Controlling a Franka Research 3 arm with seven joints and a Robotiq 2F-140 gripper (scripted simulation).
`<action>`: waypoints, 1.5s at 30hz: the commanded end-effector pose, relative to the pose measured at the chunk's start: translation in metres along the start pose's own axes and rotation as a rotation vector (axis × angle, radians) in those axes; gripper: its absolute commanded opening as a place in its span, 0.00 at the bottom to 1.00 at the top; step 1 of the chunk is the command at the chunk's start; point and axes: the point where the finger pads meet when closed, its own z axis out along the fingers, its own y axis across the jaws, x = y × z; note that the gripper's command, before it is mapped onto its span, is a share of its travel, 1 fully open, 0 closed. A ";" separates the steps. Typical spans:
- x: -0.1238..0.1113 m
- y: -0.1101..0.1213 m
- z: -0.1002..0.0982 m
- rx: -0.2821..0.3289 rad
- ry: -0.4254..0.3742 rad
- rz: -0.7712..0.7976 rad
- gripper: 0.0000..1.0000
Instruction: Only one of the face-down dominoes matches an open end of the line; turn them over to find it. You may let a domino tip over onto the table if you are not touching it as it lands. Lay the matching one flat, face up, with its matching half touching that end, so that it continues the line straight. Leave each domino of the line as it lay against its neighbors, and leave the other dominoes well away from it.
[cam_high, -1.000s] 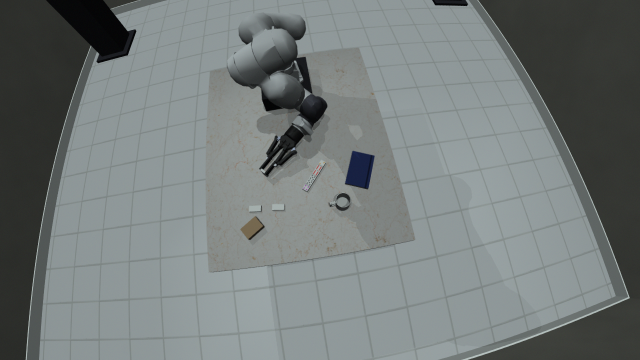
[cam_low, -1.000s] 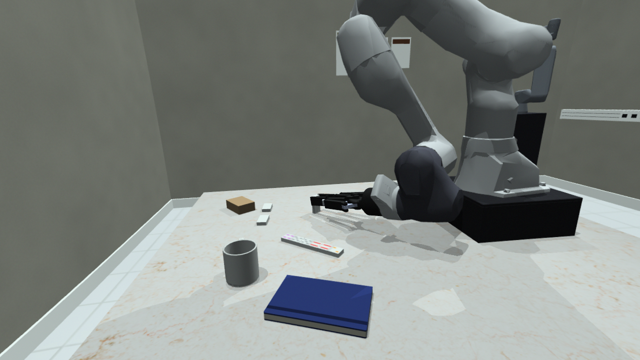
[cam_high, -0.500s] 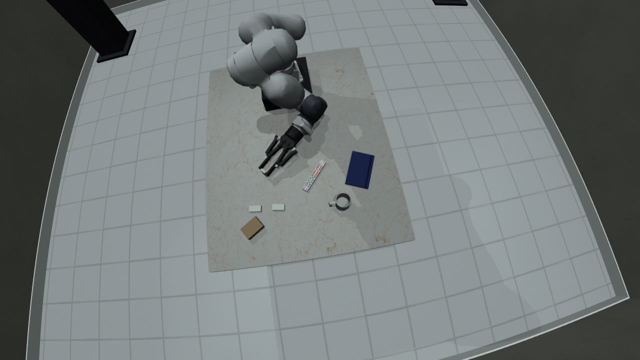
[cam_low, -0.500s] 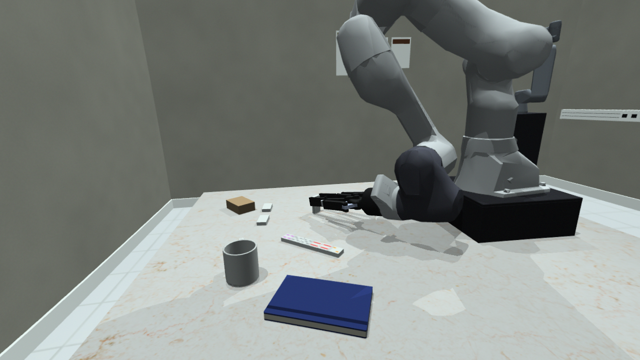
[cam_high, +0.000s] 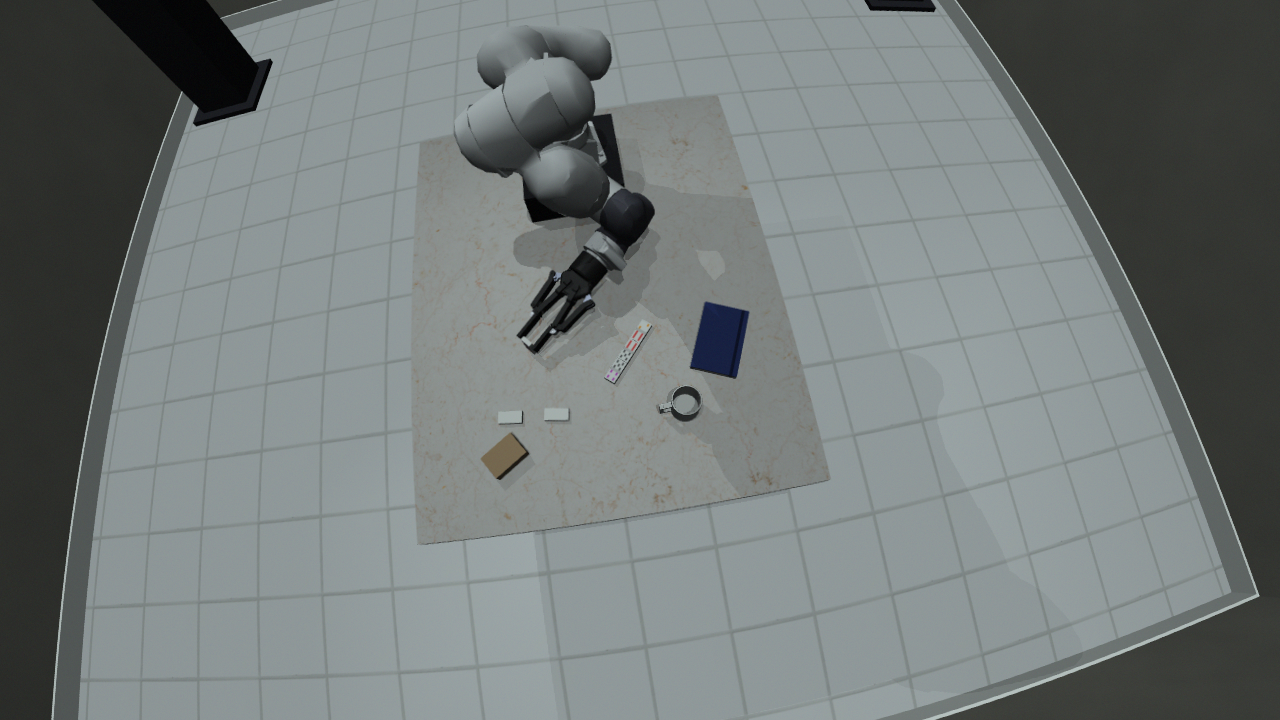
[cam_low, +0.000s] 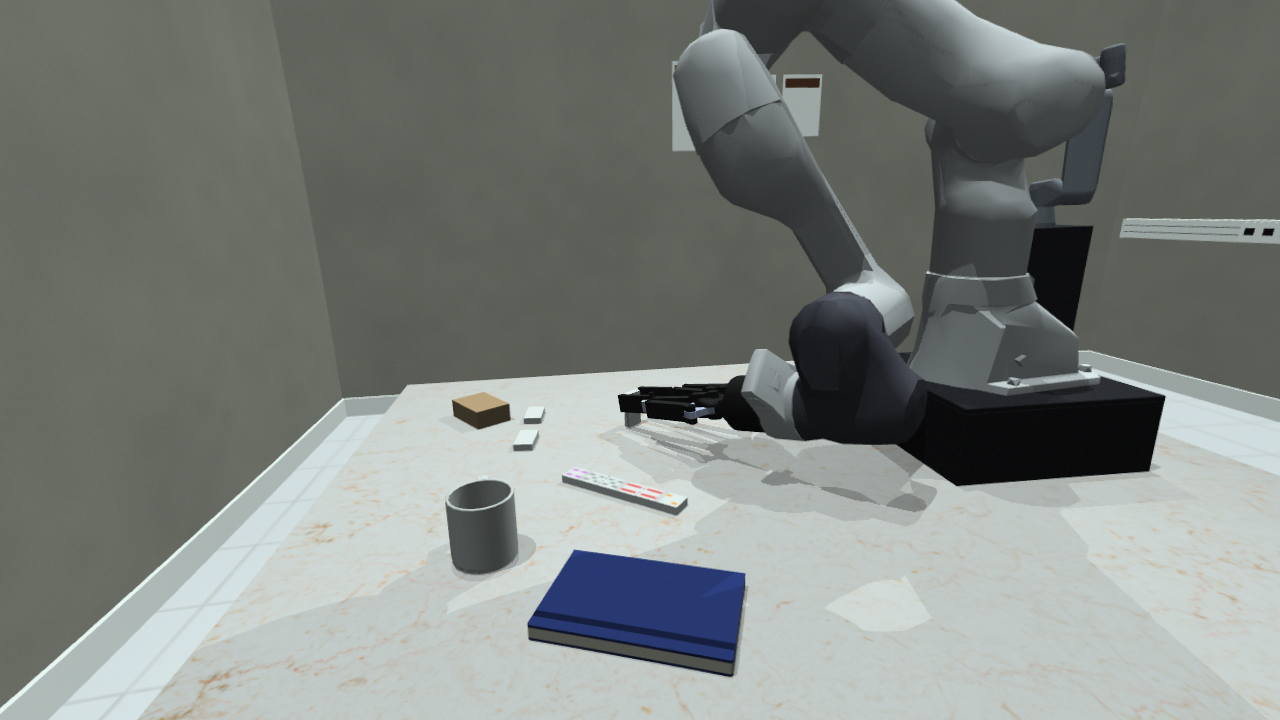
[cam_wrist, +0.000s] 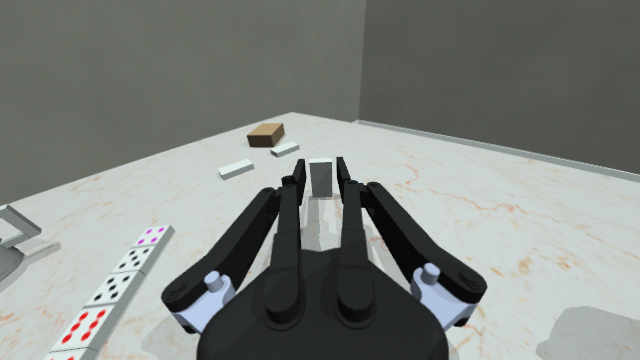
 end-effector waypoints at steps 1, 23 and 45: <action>0.001 -0.001 -0.001 0.003 0.002 0.007 0.34; 0.036 -0.001 -0.061 0.003 0.002 0.007 0.34; 0.045 -0.002 -0.060 0.003 0.001 0.009 0.34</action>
